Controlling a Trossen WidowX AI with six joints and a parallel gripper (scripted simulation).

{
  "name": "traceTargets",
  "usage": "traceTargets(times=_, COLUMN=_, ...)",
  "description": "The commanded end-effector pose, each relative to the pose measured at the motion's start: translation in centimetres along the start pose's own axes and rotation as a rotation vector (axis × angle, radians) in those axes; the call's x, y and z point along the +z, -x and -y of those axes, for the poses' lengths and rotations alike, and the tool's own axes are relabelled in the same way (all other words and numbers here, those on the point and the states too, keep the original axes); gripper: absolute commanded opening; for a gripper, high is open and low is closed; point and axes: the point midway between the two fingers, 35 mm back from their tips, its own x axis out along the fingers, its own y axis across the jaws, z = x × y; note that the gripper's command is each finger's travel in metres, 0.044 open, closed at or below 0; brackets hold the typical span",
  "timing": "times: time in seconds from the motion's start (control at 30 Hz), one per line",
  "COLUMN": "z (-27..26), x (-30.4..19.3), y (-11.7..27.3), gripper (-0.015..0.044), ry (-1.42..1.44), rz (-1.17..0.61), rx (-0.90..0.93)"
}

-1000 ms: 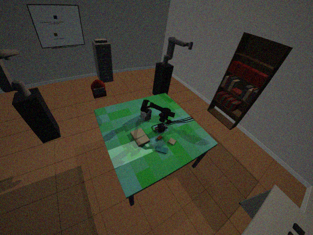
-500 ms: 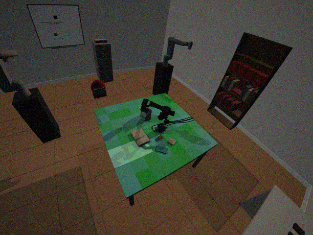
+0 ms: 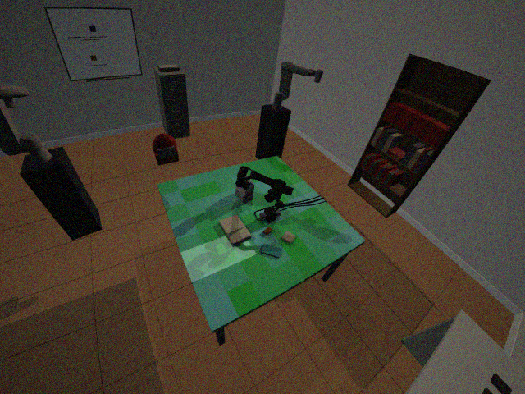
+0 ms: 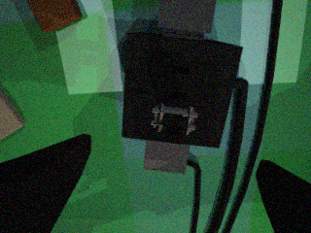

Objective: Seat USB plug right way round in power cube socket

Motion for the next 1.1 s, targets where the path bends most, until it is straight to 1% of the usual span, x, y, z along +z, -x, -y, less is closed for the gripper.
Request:
traceTargets(times=0.0, z=0.1, x=0.1, y=-0.6, gripper=0.0440, ry=0.007, rz=0.005, rx=0.002)
traceTargets(times=0.67, z=0.1, x=0.5, y=-2.2, gripper=0.0440, ry=0.007, rz=0.006, rx=0.002)
traceTargets(times=1.07, z=0.0, x=0.4, y=-2.0, gripper=0.0125, ry=0.001, rz=0.003, rx=-0.001)
